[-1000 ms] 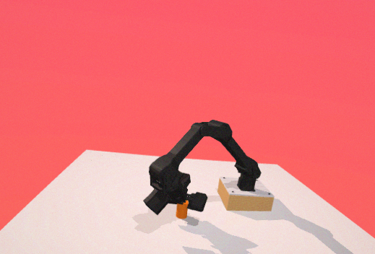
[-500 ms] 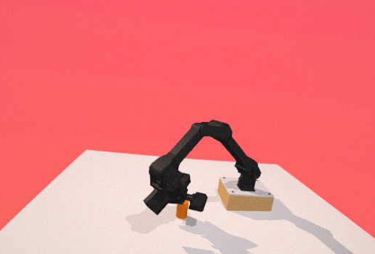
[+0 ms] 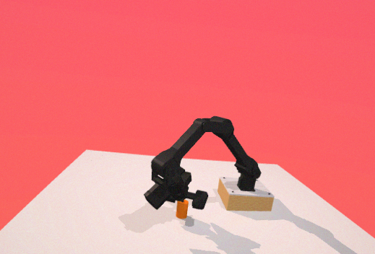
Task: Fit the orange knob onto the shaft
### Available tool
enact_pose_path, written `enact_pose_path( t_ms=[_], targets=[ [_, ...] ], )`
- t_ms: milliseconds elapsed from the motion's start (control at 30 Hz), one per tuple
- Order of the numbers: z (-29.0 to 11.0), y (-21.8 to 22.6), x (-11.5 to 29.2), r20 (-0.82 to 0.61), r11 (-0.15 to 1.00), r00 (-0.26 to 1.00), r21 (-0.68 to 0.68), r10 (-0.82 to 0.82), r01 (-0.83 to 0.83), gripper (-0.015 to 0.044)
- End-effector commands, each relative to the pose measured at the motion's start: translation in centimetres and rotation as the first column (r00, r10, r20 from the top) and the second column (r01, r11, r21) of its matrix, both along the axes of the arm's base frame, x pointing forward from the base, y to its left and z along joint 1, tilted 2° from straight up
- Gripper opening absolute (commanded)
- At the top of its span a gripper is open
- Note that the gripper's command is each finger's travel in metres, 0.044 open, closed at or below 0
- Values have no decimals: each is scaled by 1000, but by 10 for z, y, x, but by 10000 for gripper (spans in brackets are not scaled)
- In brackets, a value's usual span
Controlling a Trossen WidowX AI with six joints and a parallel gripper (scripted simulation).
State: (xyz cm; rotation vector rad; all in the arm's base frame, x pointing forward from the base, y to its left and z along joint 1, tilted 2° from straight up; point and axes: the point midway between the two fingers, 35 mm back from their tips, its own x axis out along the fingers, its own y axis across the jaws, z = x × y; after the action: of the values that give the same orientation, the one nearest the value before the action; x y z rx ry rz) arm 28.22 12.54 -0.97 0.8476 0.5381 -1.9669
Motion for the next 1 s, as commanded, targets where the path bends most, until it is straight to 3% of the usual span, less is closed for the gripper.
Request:
enact_pose_path(
  t_ms=[0, 333, 667, 833, 967],
  targets=[
    [24, 0, 4, 77, 989, 996, 146, -36, 25, 440],
    [90, 0, 4, 332, 826, 935, 557, -124, -87, 440],
    [95, 0, 5, 351, 808, 929, 577, -115, -118, 440],
    [95, 0, 5, 356, 691, 897, 579, 263, -433, 440],
    [95, 0, 5, 361, 477, 731, 578, 579, -662, 440]
  ],
)
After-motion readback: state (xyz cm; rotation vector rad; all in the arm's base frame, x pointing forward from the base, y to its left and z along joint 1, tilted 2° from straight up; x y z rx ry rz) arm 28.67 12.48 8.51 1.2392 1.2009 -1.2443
